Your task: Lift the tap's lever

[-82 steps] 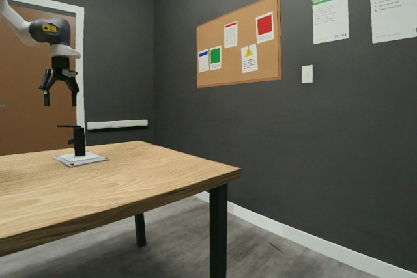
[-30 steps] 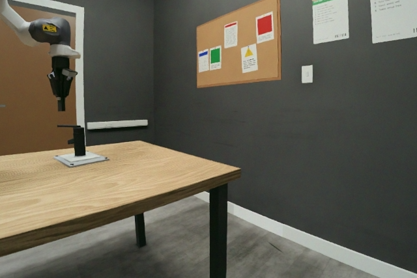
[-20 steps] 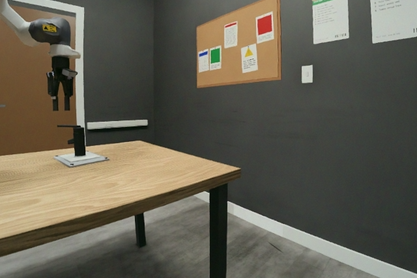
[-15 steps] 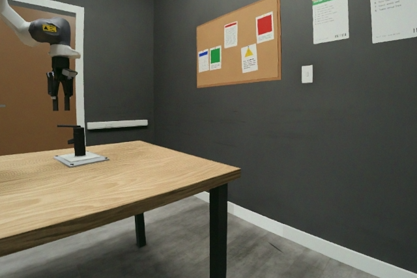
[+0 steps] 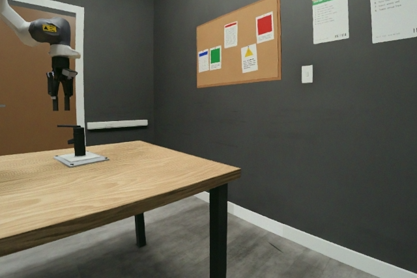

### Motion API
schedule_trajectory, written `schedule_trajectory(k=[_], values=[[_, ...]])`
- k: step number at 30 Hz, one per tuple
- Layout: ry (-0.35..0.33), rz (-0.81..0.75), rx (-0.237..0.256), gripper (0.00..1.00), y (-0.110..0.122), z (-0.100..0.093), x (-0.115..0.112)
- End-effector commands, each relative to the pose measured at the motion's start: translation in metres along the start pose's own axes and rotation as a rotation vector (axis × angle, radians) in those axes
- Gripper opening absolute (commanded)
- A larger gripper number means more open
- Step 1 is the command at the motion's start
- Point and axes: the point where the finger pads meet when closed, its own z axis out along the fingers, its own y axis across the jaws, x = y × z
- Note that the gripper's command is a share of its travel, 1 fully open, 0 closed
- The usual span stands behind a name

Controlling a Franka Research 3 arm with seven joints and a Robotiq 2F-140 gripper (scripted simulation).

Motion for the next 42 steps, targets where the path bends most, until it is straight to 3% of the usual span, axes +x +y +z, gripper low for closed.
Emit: schedule_trajectory(k=[1, 19, 42], values=[[-0.003, -0.006, 0.004, 0.43, -0.001, -0.001, -0.001], [-0.003, -0.006, 0.004, 0.43, -0.001, 0.004, -0.001], [-0.003, -0.006, 0.004, 0.43, -0.001, 0.036, -0.001]])
